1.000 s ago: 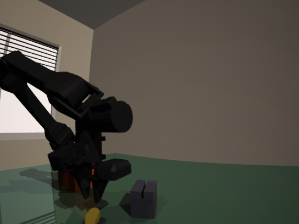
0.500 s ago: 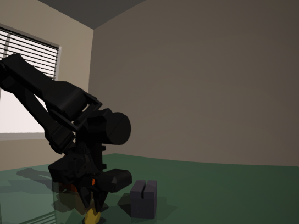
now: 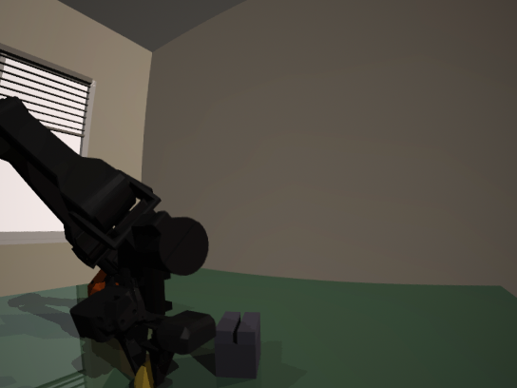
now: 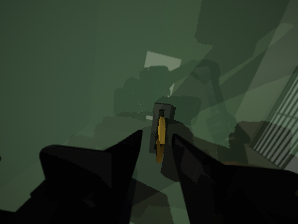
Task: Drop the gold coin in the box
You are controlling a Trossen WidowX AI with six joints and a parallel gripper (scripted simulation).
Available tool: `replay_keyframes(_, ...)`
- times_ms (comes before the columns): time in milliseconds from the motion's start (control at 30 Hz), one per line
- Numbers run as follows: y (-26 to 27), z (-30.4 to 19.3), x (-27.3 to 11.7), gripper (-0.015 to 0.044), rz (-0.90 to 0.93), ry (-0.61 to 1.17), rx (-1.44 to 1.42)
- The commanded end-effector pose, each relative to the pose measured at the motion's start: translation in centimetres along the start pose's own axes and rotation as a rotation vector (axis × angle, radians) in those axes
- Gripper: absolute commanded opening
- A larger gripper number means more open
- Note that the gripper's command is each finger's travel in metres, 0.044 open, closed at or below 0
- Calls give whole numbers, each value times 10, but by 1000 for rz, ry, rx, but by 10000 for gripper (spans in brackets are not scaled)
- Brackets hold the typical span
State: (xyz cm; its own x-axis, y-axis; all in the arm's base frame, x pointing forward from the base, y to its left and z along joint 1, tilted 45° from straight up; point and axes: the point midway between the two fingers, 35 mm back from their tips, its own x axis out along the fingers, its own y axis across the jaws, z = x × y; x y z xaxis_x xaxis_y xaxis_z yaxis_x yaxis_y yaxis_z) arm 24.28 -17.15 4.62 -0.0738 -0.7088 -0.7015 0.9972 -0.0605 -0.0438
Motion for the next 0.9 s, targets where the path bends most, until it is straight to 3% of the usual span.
replay_keyframes(0,-3,-3,9,161,-11,5,-13)
replay_keyframes(167,-4,-3,14,161,-11,3,-14)
replay_keyframes(367,-4,-3,14,3,-11,3,-14)
replay_keyframes(867,-1,-3,3,0,-11,7,-13)
